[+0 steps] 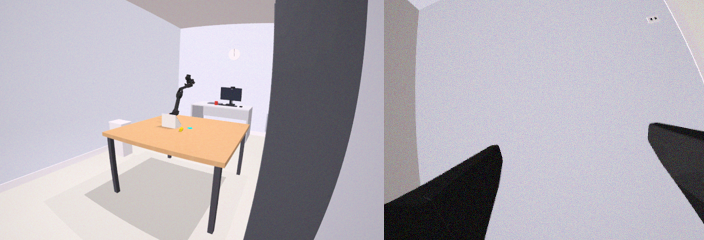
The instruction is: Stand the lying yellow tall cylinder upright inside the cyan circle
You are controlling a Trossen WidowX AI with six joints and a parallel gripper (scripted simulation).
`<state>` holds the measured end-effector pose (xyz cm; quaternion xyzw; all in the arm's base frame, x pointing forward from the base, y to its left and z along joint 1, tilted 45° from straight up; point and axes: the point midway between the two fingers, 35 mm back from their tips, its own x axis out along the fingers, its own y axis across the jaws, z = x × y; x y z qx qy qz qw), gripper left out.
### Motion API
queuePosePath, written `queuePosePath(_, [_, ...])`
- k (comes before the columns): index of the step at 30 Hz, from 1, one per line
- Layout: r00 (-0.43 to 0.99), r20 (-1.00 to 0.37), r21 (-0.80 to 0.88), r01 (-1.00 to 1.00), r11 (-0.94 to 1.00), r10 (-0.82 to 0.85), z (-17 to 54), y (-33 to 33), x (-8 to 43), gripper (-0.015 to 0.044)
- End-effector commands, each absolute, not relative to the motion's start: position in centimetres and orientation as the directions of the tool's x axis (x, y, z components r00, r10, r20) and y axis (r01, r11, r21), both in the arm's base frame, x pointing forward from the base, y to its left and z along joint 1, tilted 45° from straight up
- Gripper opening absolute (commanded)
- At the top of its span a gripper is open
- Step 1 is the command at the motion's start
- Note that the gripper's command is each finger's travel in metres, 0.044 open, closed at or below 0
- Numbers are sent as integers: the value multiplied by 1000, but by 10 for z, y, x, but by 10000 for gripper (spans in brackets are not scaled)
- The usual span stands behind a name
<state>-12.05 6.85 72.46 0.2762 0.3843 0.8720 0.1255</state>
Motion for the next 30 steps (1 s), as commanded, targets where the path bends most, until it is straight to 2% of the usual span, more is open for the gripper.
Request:
queuePosePath(1, [-815,386,740,-7,-673,433,725,69,-120,374])
queuePosePath(4, [-797,394,744,-16,-668,458,726,79,-113,309])
queuePosePath(21, [-480,463,803,-129,-582,745,717,187,11,309])
queuePosePath(30, [-258,442,856,-166,-490,859,691,229,104,309])
